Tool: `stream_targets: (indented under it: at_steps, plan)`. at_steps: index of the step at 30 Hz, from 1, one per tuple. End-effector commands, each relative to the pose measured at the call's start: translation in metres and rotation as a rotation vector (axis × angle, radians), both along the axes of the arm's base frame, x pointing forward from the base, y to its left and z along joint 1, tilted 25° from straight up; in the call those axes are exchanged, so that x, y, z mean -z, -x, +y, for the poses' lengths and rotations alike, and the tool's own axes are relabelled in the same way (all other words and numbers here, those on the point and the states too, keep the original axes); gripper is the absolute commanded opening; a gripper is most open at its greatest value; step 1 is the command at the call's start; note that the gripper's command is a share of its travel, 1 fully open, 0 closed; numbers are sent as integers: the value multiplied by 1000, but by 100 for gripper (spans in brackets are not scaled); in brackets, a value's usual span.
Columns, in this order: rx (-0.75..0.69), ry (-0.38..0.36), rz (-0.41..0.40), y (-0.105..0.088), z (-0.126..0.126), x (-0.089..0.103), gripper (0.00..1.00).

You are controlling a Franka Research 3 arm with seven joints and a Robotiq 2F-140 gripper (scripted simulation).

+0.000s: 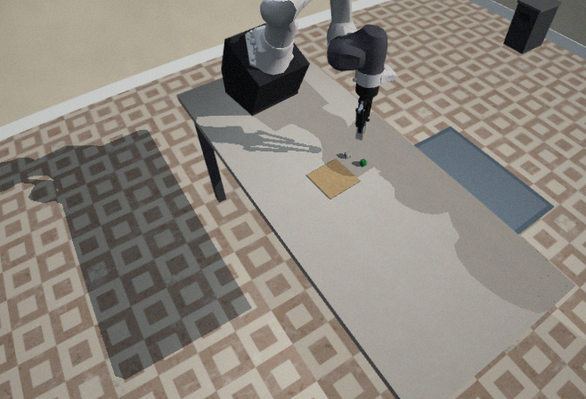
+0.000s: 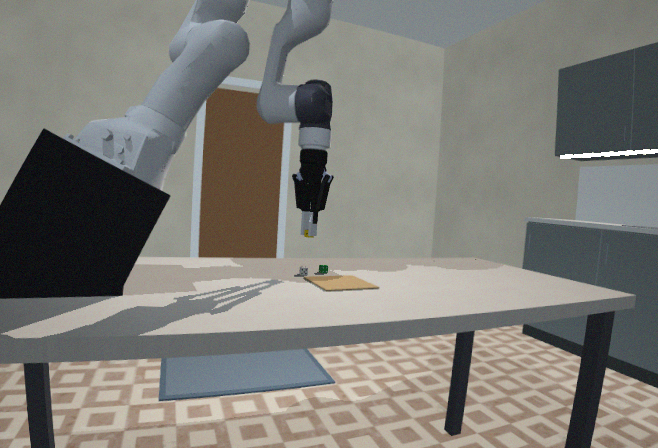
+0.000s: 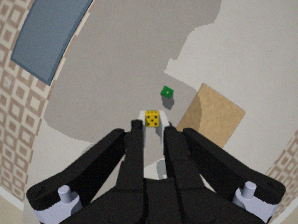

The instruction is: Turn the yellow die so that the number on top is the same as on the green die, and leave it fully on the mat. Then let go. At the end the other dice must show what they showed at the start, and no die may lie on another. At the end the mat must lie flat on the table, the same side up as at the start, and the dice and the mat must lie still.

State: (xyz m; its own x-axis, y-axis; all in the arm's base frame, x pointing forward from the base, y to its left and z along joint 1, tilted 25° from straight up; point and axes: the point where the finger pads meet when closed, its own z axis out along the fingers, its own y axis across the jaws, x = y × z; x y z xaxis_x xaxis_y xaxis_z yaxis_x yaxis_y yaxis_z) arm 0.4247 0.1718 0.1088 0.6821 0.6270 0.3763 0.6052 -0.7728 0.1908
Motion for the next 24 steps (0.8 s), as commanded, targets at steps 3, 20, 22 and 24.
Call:
stream_targets:
  at_steps: [3, 20, 22, 24]
  plan:
    - [192, -92, 21, -7, -6, -2, 9]
    - [562, -259, 63, -23, -28, -6, 9]
    - [598, -275, 67, -24, -30, -6, 9]
    - [653, -300, 74, -27, -34, -7, 9]
